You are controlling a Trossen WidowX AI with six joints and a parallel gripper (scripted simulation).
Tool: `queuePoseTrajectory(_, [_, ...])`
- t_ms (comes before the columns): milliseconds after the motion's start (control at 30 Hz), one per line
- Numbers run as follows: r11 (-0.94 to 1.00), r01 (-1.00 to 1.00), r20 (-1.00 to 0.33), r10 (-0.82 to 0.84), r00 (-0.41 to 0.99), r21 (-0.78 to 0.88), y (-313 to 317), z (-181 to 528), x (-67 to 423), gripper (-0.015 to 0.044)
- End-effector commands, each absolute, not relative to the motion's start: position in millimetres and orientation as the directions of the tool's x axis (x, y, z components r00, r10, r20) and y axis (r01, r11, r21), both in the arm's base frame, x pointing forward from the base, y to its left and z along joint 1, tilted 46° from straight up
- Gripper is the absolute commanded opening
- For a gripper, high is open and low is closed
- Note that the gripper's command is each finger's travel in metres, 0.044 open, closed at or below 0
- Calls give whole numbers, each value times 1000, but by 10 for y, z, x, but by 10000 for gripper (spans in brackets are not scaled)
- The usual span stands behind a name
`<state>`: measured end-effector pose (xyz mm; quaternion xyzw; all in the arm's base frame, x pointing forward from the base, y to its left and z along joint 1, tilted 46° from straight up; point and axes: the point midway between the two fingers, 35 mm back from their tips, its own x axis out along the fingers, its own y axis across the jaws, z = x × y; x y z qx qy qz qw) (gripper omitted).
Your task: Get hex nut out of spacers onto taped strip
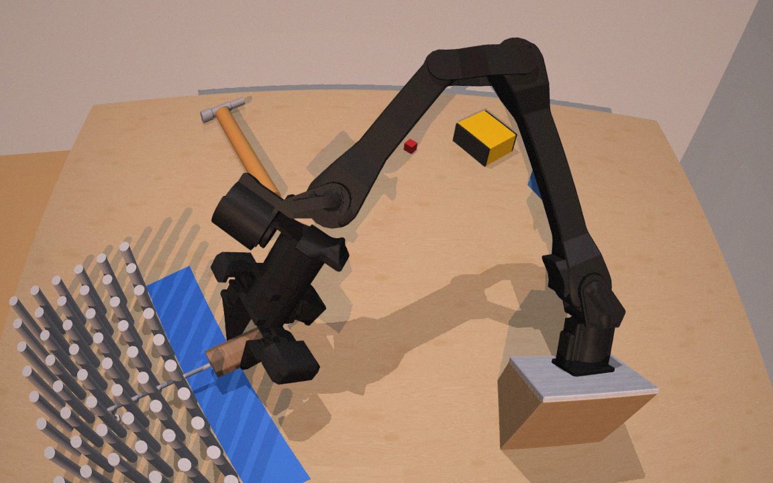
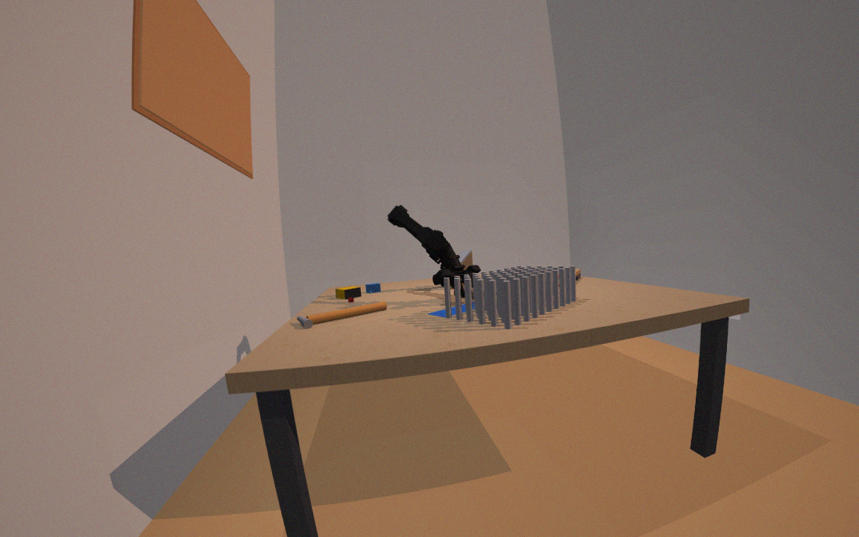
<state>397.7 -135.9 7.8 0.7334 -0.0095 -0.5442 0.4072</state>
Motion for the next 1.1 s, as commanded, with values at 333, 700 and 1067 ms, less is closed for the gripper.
queuePoseTrajectory(333, [-664, 439, -792, -452, 410, 606, -1428, -29, 3955, 0])
queuePoseTrajectory(700, [-664, 437, -792, -453, 410, 606, -1453, -1, 3905, 0])
queuePoseTrajectory(1067, [-664, 437, -792, -453, 409, 606, -1479, 26, 3836, 0])
